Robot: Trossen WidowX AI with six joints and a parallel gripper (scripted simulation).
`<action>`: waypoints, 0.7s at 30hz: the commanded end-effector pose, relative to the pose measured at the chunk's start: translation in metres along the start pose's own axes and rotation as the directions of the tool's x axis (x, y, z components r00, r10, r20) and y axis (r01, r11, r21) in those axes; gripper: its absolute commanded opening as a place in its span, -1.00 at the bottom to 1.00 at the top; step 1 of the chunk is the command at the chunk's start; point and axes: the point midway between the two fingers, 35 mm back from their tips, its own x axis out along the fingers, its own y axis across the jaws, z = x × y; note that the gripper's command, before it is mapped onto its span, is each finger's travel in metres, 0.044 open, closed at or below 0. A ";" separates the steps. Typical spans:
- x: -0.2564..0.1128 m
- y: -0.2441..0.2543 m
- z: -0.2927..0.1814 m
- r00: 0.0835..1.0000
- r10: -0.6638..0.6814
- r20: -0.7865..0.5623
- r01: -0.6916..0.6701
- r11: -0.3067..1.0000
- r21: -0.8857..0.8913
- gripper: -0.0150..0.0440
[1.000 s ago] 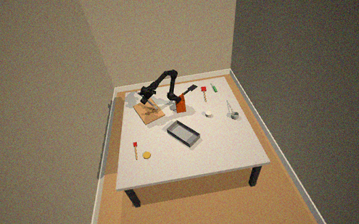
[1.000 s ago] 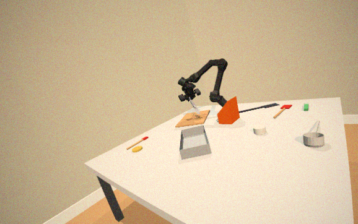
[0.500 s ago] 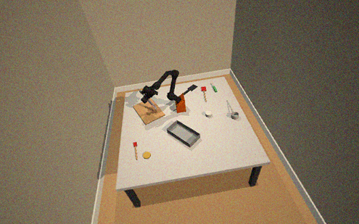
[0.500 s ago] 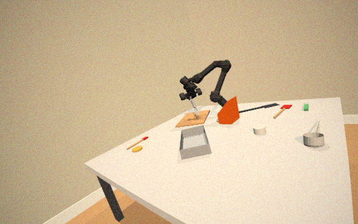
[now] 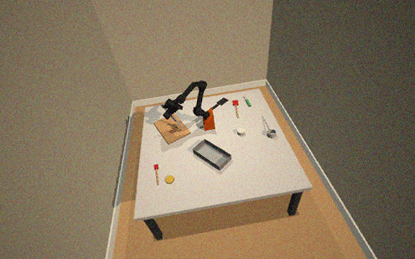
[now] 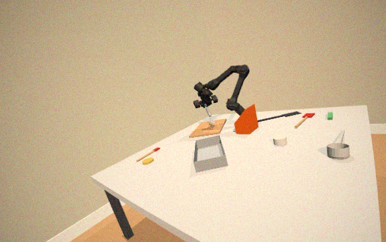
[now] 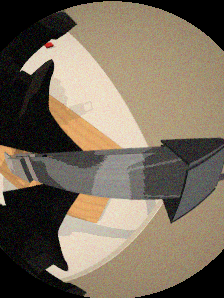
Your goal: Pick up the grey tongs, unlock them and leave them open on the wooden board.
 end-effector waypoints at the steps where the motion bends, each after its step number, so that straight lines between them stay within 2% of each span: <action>1: -0.001 -0.001 0.002 1.000 -0.005 0.008 0.005 1.000 0.012 -1.00; 13: 0.000 -0.001 0.002 1.000 -0.004 0.002 0.004 1.000 0.006 -1.00; 21: 0.010 0.007 0.001 0.997 0.003 -0.080 -0.009 0.998 -0.069 -1.00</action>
